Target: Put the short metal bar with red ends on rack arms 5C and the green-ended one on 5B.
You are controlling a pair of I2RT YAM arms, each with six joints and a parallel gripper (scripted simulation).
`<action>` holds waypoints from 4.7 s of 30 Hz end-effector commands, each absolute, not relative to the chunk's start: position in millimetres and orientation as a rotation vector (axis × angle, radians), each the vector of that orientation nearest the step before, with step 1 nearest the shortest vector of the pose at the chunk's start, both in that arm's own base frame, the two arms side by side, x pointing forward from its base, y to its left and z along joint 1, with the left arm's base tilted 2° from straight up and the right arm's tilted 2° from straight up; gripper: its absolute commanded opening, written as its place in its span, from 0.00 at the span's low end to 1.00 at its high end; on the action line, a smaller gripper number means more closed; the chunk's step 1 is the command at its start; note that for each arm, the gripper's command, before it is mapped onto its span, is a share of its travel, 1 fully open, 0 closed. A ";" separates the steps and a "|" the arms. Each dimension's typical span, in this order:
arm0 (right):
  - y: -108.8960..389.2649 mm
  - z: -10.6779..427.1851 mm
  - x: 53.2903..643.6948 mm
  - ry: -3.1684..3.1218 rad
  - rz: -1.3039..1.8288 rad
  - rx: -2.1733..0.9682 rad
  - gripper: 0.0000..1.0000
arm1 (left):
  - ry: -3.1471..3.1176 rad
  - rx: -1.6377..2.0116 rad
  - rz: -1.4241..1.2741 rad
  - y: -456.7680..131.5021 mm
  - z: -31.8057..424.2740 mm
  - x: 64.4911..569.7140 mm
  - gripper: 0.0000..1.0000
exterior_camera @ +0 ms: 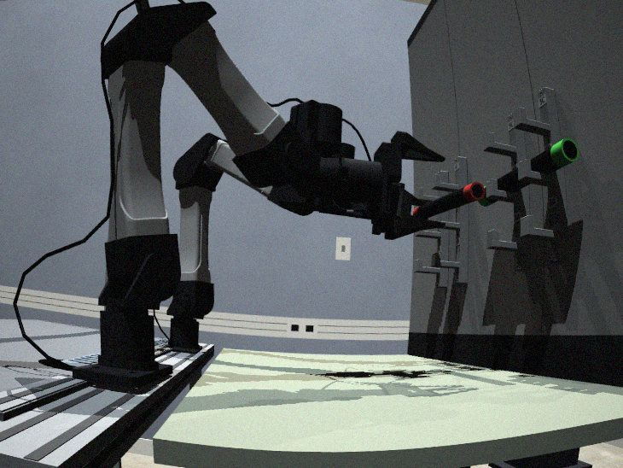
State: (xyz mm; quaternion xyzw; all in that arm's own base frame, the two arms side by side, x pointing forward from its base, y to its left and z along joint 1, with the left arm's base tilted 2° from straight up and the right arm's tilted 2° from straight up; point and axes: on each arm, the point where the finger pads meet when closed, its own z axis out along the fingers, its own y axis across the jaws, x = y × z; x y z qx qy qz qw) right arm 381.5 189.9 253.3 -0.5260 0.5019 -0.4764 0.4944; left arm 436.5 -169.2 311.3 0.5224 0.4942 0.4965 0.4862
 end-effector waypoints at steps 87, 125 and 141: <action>199.8 272.0 444.5 1.206 -1.152 -1.239 0.73 | 1.185 1.174 1.206 -164.5 370.7 431.8 0.00; 200.3 271.9 443.4 1.206 -1.152 -1.239 0.00 | 1.185 1.174 1.206 -167.2 364.3 431.7 0.00; 200.3 271.9 443.4 1.206 -1.152 -1.239 0.00 | 1.185 1.174 1.206 -168.6 360.9 431.8 0.00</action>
